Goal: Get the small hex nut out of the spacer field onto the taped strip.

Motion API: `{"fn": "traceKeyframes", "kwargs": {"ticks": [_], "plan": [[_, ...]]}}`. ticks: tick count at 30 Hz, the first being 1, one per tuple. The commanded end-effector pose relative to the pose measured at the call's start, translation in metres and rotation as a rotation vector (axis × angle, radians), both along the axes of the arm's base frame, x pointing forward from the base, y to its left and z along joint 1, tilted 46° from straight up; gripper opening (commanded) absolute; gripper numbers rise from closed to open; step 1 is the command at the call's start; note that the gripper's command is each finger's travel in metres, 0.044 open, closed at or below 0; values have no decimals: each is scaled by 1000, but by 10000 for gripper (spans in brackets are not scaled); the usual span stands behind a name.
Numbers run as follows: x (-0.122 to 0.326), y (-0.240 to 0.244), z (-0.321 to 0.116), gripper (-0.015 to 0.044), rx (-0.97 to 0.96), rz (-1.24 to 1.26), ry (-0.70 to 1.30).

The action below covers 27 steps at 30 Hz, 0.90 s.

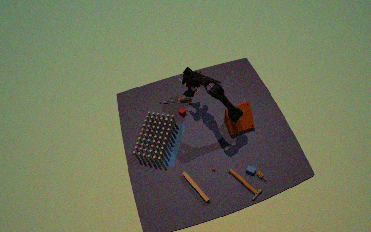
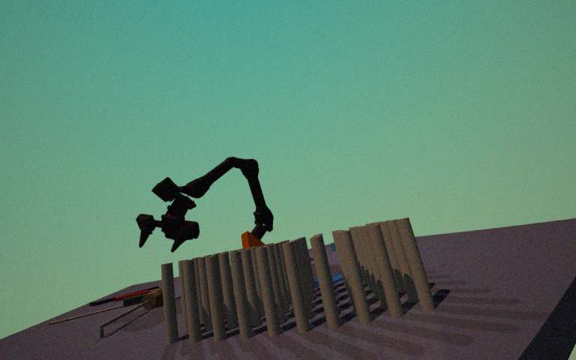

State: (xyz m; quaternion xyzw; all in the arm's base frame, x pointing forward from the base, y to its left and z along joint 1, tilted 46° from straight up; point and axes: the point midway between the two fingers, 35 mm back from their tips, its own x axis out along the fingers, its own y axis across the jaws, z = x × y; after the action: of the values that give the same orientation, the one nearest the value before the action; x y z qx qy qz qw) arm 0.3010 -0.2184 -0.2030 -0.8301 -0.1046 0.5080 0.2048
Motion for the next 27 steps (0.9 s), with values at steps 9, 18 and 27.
{"fn": "traceKeyframes", "kwargs": {"ticks": [9, 18, 27], "plan": [[-17, 36, -46, 440, 16, -8, 7], [-12, 36, -46, 440, 13, -5, 8], [-12, 36, -46, 280, 13, -5, 8]]}}
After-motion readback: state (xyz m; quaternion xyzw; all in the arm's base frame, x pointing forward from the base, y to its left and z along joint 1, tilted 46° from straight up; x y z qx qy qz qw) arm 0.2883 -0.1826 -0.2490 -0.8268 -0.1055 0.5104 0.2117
